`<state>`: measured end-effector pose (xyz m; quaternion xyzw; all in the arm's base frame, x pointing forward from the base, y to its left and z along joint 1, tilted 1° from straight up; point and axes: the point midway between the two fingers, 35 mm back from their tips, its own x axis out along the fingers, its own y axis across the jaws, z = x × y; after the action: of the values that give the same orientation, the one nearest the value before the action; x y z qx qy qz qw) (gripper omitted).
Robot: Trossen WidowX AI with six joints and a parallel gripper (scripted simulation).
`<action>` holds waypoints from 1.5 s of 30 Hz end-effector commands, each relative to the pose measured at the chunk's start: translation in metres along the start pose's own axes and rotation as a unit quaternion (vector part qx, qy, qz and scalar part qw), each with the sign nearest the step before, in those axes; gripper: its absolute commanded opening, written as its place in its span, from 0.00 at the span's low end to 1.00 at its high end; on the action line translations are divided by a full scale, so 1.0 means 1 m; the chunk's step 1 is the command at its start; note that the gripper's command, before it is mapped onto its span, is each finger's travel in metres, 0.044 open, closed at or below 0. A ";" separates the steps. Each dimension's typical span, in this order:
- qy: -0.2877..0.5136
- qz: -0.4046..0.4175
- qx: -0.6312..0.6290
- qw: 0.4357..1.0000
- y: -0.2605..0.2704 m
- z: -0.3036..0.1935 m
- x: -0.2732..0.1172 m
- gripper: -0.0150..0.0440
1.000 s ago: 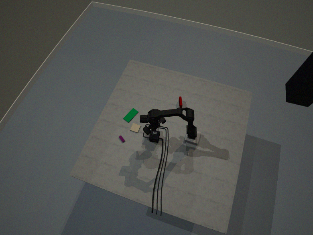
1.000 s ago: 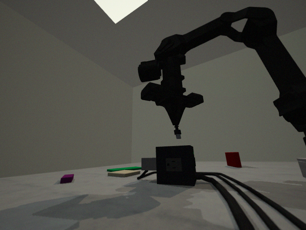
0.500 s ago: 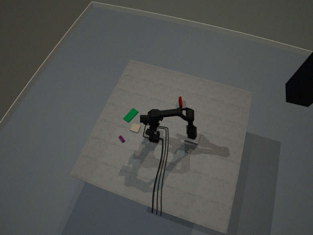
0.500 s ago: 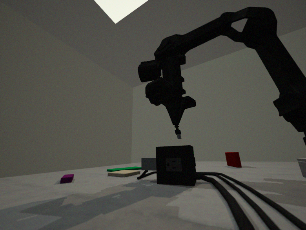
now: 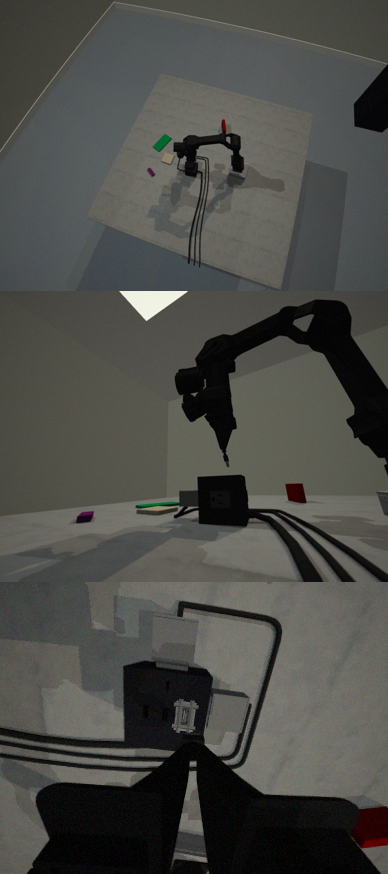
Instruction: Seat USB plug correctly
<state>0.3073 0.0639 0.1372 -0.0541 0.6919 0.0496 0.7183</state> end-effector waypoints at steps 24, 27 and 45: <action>0.000 0.000 -0.339 0.941 0.000 0.000 0.000 0.25; 0.000 0.000 -0.376 0.927 0.000 0.000 0.000 0.25; 0.000 0.000 -0.582 0.813 0.000 0.000 0.000 0.25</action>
<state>0.3073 0.0639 0.1372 -0.4444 0.5475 0.4259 0.5669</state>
